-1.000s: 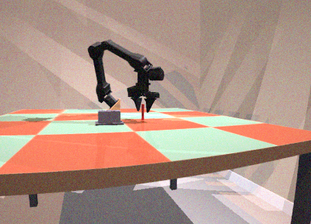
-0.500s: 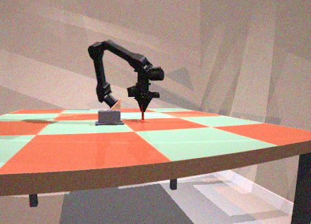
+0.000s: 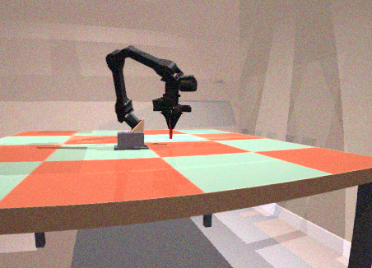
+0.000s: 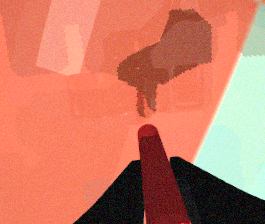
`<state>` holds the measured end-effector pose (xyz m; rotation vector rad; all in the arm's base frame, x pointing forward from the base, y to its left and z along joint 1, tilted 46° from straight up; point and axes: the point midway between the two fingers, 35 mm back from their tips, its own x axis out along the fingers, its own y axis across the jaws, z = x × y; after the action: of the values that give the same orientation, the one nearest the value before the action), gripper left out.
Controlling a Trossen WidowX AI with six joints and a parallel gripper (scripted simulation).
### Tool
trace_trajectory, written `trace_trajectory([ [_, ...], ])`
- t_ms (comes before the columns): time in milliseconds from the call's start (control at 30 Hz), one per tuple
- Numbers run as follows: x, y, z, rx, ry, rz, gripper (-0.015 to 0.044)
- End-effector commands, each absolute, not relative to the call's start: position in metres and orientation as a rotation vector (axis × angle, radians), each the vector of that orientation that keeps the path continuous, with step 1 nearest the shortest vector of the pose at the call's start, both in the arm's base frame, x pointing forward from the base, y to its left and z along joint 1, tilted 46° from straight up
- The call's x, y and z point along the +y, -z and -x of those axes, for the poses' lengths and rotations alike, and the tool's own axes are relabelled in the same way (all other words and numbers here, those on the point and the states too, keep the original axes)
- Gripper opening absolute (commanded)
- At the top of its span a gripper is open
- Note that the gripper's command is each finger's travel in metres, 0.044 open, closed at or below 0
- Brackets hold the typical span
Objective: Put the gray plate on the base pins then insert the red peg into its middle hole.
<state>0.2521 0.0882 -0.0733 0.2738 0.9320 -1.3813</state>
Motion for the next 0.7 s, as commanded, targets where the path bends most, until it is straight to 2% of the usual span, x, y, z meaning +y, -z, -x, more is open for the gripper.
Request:
trace_trajectory([
  [0,0.1,0.065,-0.255,0.932,1.377,-0.285,0.0],
  [500,0.135,0.031,-0.262,0.933,1.377,-0.285,0.0],
  [667,0.121,0.033,-0.267,0.936,1.376,-0.279,0.0],
])
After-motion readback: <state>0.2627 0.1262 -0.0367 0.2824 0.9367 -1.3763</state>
